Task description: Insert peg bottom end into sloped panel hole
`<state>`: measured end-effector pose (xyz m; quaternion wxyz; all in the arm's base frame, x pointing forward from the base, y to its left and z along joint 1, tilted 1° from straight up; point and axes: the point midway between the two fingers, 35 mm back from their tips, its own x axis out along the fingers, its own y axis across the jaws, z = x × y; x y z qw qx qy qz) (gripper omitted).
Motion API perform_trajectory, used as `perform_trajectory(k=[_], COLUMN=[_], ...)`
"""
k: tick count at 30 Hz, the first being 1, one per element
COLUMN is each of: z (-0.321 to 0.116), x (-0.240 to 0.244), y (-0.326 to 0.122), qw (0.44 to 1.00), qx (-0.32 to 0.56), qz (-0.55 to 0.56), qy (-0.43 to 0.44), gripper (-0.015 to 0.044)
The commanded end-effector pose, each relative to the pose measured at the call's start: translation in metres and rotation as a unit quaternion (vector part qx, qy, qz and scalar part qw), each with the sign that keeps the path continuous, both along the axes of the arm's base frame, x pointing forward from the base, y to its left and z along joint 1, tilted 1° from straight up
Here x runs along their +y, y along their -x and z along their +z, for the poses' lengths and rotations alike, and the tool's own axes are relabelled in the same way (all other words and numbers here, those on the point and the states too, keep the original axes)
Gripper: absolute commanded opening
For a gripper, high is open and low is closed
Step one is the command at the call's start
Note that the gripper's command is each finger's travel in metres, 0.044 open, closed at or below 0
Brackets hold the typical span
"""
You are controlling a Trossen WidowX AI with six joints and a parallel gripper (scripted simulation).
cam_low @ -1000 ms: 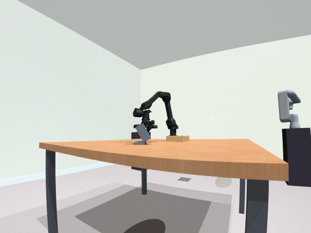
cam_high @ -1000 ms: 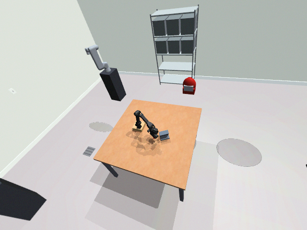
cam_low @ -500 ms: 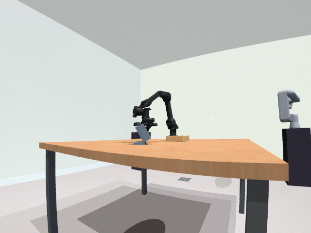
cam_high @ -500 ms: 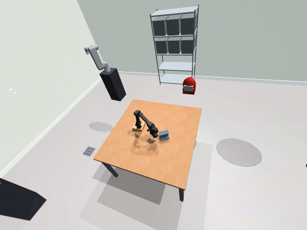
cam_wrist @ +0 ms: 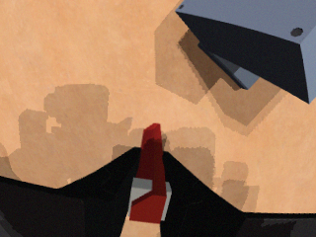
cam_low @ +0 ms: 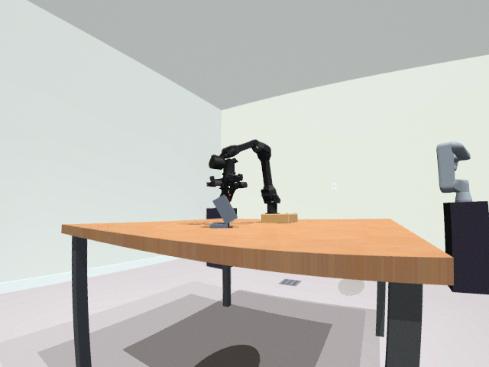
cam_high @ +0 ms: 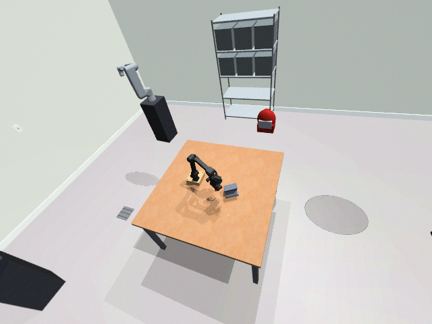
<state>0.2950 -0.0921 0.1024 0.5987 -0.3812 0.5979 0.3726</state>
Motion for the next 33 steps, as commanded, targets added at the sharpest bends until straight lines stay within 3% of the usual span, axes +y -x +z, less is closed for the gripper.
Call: perform_trajectory(k=[1, 33], z=[0.005, -0.002], x=[0.001, 0.025], y=[0.001, -0.008], qw=[1.0, 0.994], qx=[0.001, 0.033], qz=[0.0, 0.07], qy=[0.004, 0.075], gripper=[0.0, 0.0])
